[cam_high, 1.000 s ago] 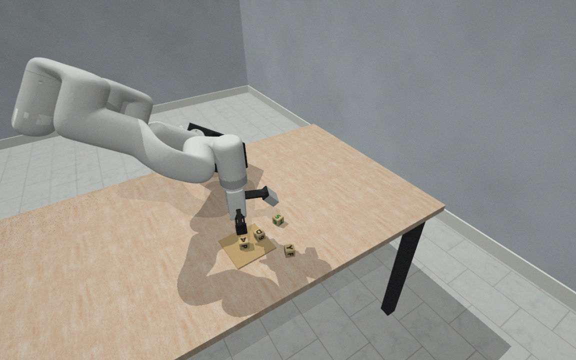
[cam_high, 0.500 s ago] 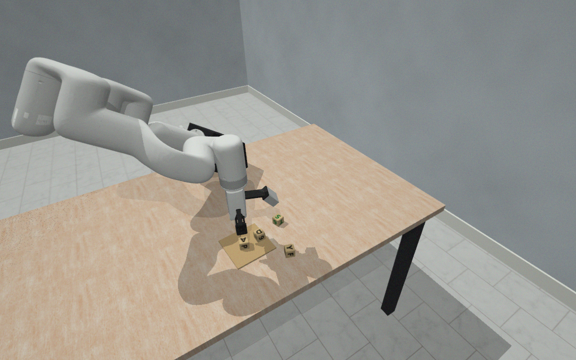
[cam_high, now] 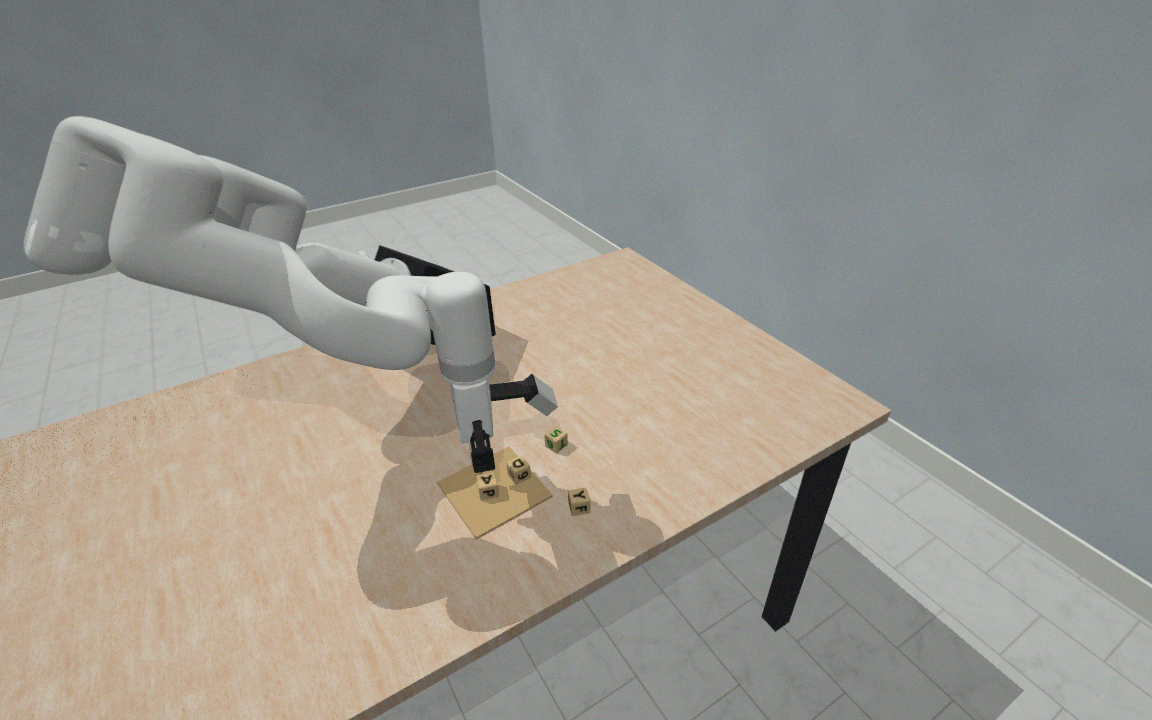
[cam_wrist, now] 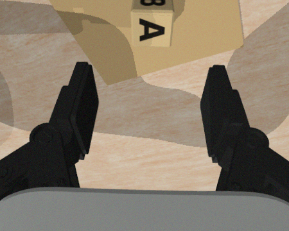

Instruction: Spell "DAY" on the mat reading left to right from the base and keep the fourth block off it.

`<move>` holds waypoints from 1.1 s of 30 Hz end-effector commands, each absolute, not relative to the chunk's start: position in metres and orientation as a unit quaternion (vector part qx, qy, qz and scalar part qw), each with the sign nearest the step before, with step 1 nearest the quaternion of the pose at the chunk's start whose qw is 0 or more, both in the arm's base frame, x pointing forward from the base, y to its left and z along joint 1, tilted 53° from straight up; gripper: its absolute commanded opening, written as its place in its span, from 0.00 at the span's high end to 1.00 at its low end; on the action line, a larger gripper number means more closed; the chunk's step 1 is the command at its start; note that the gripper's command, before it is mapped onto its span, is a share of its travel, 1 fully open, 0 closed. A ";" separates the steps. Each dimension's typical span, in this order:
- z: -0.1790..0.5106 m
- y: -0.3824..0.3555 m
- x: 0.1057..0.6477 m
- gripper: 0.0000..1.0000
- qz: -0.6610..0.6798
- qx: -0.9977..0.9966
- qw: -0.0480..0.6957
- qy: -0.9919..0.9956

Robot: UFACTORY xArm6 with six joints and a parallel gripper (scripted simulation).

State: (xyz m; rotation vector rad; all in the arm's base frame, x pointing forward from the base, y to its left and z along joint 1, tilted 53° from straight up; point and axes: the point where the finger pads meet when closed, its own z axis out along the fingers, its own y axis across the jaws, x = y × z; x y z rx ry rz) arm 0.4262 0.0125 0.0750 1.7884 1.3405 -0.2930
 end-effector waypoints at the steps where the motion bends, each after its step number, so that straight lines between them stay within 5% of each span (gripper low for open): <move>1: 0.073 0.010 0.428 0.31 -0.116 0.717 0.429 0.537; 33: 0.050 -0.019 0.439 0.31 -0.116 0.717 0.429 0.537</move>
